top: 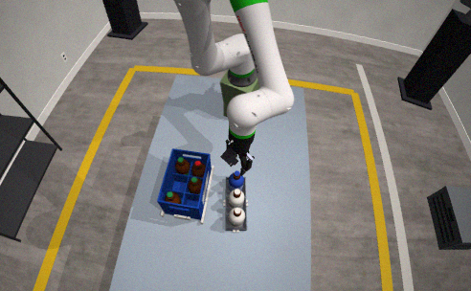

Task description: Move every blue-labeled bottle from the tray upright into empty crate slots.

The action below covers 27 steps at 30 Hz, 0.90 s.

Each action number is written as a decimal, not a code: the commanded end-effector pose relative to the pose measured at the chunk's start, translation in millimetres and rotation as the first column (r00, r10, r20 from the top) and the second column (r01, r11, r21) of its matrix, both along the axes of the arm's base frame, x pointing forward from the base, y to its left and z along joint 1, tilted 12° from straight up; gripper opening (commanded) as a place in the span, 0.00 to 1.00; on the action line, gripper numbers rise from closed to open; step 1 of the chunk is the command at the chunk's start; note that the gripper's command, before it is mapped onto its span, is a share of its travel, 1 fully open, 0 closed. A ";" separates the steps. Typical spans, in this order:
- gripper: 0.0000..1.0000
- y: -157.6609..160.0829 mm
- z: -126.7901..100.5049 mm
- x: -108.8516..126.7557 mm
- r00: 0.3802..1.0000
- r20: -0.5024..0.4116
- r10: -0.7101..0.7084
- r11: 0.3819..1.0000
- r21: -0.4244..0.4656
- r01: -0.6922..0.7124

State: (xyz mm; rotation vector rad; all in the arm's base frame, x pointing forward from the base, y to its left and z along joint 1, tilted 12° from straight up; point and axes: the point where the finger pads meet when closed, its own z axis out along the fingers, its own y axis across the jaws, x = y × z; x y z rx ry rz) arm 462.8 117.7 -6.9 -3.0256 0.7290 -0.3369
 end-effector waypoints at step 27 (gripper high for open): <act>0.44 -0.3 -21.6 5.7 1.000 0.002 0.000 1.000 0.000 0.000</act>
